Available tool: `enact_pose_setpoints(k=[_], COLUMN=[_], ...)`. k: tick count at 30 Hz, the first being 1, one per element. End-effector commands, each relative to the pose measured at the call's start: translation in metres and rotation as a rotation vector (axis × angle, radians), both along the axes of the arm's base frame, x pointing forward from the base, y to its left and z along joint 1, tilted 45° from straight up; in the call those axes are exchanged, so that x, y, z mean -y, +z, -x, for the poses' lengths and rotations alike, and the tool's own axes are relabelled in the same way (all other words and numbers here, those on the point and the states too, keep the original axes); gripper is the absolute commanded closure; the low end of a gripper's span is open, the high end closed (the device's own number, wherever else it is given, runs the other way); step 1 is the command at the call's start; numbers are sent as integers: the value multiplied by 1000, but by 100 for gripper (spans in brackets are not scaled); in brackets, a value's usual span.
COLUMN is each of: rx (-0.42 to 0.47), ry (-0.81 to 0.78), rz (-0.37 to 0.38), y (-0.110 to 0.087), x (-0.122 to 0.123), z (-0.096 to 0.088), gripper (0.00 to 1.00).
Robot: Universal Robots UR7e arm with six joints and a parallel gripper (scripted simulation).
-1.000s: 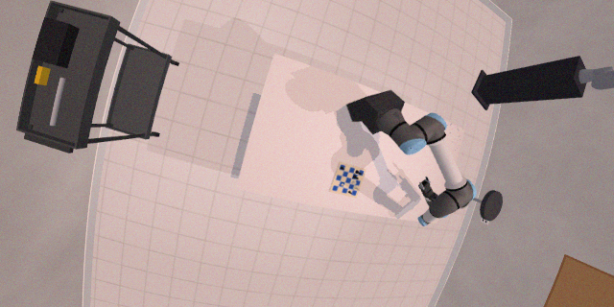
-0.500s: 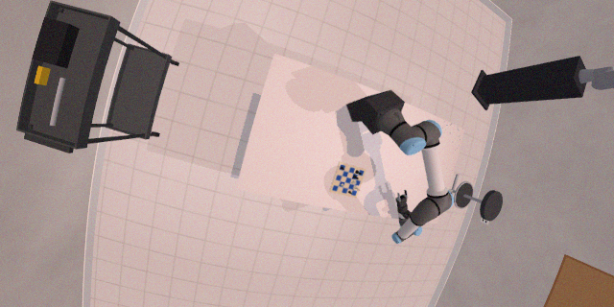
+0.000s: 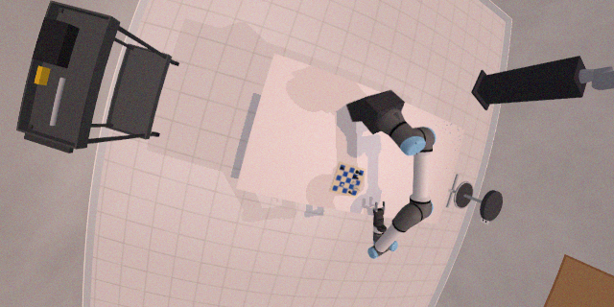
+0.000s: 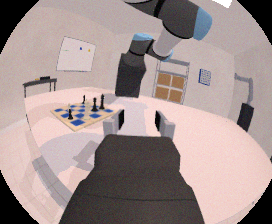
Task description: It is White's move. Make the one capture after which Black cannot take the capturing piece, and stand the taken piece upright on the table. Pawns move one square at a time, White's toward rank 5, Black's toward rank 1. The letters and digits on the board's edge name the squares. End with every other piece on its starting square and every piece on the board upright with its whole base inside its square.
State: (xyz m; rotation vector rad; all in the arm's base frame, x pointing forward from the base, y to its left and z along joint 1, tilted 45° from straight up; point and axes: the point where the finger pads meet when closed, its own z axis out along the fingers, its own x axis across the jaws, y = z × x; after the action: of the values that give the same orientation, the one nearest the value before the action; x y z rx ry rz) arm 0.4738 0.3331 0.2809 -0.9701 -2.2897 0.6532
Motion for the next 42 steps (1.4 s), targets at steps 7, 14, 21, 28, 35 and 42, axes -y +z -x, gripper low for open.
enact_pose_setpoints(k=[7,14,21,28,35,42], rx=[34,87,122,158,174,176], ry=[-120,-196,-234,-266,-279,-281], rz=[-158,-258,-308,-349,-366,-369], y=[-8,-15,-18,-21,-22,-22], x=[76,144,183,220,236,239], z=[-88,-138,-160,-178,-185,-186], gripper=[0,0,0,0,0,0])
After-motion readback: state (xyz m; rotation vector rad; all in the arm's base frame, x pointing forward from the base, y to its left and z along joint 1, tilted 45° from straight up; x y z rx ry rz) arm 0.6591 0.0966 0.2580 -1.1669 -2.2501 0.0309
